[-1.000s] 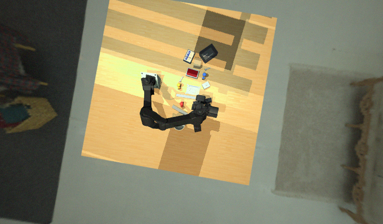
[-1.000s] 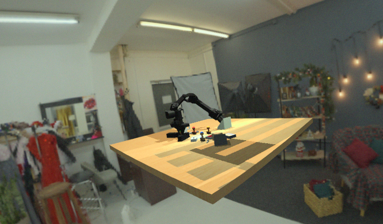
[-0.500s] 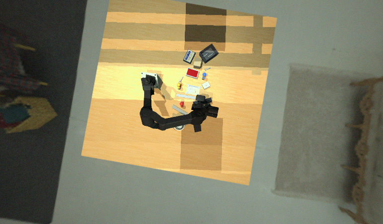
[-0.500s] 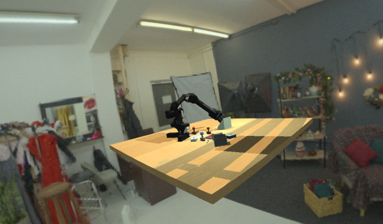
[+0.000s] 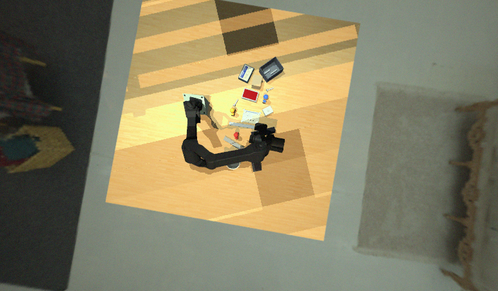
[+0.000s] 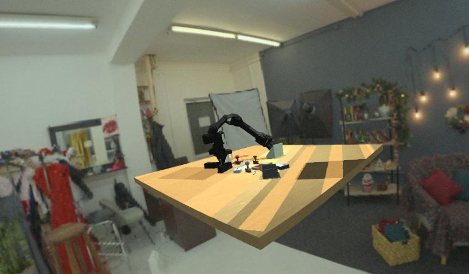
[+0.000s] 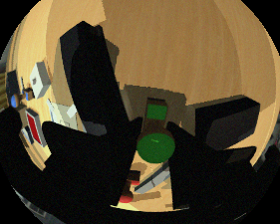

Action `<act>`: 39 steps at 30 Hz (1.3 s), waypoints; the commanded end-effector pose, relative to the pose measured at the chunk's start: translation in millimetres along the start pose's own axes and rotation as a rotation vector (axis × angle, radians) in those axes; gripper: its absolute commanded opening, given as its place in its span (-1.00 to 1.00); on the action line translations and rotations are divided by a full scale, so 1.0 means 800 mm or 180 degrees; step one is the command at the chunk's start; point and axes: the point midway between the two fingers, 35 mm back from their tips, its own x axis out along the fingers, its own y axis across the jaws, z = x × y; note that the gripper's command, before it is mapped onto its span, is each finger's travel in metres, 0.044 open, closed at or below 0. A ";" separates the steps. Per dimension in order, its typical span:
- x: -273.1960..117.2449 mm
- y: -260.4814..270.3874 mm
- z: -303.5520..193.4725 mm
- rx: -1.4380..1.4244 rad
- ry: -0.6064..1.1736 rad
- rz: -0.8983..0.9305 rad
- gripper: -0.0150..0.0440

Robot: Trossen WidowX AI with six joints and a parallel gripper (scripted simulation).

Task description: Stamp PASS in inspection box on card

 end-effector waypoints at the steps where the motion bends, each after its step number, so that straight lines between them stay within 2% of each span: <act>1: -0.005 0.000 0.003 0.0012 -0.0021 -0.0002 -0.49; 39: -0.028 0.001 0.004 0.0011 -0.0019 -0.0002 -0.49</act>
